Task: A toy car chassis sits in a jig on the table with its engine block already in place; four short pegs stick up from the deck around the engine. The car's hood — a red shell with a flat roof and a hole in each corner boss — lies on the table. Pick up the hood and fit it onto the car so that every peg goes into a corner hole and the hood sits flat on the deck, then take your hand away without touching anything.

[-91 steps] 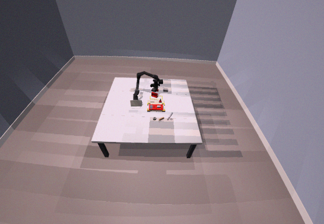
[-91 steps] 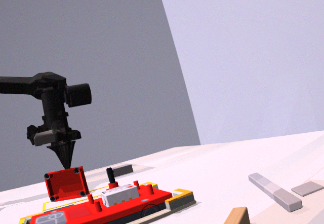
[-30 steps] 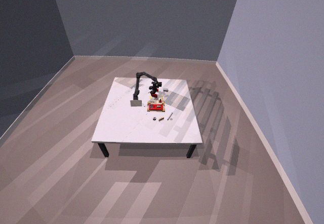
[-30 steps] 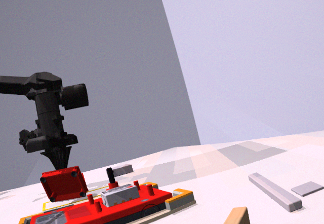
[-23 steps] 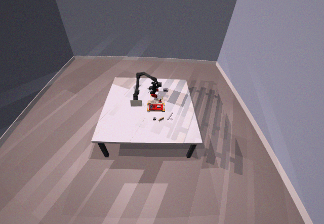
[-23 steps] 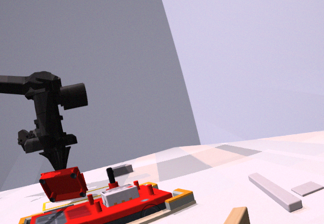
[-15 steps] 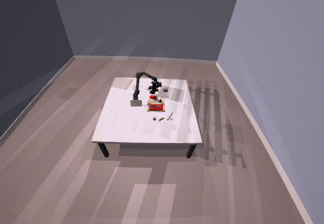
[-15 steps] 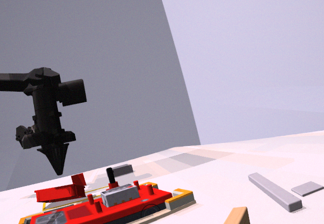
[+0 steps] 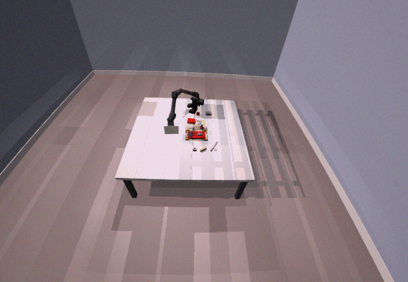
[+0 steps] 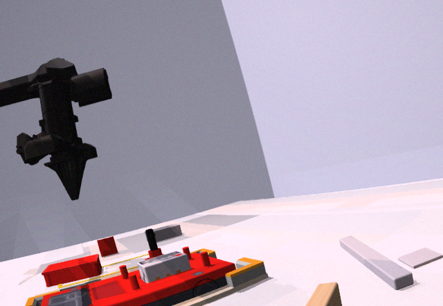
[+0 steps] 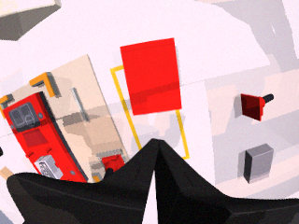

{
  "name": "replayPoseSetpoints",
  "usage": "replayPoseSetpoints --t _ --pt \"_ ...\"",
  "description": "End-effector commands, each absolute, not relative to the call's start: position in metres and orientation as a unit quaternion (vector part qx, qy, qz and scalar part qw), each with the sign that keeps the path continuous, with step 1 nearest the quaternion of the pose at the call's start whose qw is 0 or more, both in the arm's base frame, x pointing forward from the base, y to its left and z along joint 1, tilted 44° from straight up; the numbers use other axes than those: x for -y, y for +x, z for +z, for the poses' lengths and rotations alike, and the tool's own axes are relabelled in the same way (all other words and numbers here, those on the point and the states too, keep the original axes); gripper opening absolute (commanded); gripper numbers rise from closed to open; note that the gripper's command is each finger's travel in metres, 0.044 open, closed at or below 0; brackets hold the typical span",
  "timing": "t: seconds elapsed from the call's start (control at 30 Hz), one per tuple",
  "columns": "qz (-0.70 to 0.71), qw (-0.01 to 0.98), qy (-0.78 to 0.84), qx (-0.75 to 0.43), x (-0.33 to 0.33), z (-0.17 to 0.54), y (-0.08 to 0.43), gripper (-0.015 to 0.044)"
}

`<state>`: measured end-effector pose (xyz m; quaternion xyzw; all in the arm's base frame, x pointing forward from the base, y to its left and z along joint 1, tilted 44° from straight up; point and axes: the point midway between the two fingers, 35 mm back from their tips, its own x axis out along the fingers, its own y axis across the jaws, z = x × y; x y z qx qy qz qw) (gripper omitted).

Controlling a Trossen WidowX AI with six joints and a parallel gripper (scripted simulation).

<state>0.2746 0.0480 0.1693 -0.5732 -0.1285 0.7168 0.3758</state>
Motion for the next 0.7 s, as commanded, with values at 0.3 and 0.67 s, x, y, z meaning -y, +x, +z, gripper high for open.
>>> replayPoseSetpoints --t 0.3,0.67 --pt "0.717 0.376 -0.573 0.128 -0.0483 0.1692 0.2747 0.0000" --pt "0.728 0.493 -0.475 -0.034 -0.0547 0.1649 0.2696 0.0184"
